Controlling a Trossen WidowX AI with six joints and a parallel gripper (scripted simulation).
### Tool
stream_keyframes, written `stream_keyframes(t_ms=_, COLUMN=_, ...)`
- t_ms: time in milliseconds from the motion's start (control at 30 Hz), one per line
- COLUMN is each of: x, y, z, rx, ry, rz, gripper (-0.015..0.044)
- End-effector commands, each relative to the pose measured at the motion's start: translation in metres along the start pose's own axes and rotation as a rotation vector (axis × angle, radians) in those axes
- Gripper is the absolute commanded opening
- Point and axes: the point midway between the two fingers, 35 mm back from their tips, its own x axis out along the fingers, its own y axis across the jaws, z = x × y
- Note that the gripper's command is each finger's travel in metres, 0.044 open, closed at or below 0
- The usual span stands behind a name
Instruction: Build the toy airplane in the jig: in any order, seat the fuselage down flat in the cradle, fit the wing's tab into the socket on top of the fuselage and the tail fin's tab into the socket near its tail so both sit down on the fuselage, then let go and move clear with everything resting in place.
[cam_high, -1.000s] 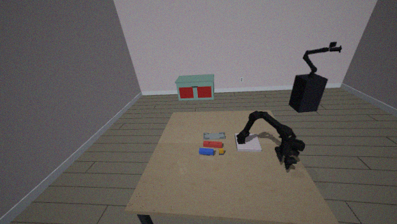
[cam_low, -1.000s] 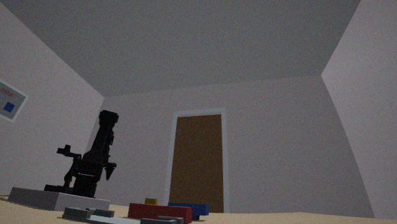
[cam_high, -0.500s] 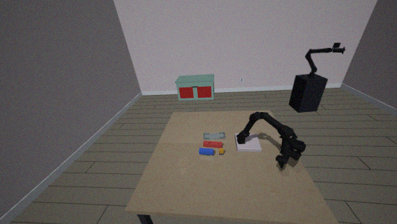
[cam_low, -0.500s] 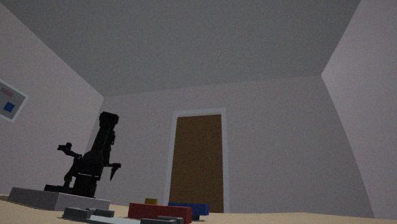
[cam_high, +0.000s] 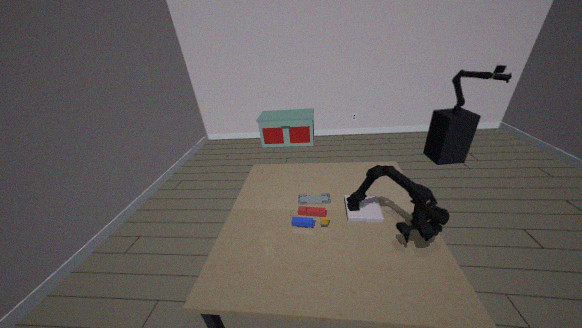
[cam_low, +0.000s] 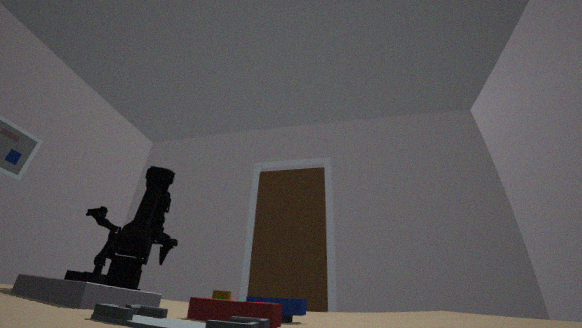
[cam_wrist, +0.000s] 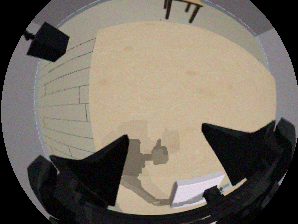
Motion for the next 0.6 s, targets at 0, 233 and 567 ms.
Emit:
stream_keyframes(t_ms=0, x=0.0124, y=-0.0002, z=0.0012, rx=0.864, ry=0.099, rz=-0.037, gripper=0.0440)
stream_keyframes(t_ms=233, x=0.0122, y=-0.0007, z=0.0018, rx=1.215, ry=0.121, rz=-0.065, gripper=0.0440)
stream_keyframes(t_ms=567, x=0.0118, y=-0.0013, z=0.0024, rx=1.715, ry=0.140, rz=-0.120, gripper=0.0440)
